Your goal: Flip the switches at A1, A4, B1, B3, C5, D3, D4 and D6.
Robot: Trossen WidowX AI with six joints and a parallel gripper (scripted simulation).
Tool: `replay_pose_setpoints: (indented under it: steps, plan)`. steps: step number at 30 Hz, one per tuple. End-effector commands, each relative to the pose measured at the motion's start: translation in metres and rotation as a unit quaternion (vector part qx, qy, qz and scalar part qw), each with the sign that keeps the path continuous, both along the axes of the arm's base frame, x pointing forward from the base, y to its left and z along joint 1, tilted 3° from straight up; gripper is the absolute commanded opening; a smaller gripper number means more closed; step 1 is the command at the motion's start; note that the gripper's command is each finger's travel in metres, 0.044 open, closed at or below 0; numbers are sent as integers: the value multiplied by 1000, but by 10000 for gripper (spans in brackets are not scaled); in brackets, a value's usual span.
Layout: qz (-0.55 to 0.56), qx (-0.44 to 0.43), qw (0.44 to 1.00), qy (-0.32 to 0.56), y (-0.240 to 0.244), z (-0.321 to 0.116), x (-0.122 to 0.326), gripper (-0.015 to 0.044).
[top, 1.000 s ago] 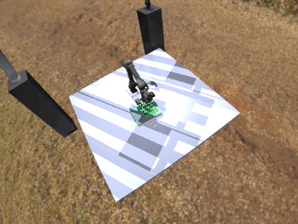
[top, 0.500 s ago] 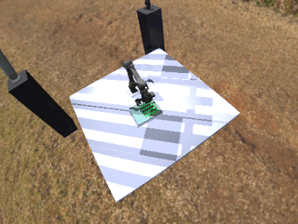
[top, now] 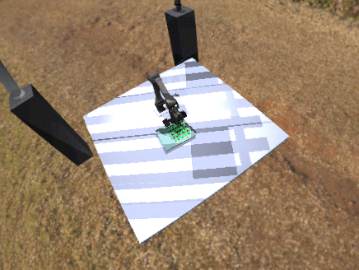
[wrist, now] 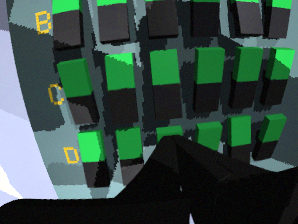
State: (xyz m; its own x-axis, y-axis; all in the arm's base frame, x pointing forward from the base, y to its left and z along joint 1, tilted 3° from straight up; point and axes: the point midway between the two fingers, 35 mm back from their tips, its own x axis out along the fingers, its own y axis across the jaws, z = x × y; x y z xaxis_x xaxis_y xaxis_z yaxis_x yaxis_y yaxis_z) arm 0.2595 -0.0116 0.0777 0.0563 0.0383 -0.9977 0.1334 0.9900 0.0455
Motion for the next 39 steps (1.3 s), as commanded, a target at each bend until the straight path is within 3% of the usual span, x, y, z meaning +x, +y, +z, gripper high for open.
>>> replay_pose_setpoints:
  steps: [1, 30, 36, 39]
  plan:
    - [-3, 1, 1000, 0, 0, -1, 0, 0]
    - [-3, 1, 1000, 0, 0, -5, 0, 0]
    - [-4, -1, 1000, -12, -2, 58, -5, 0]
    - [-4, -1, 1000, -12, -2, 60, -6, 0]
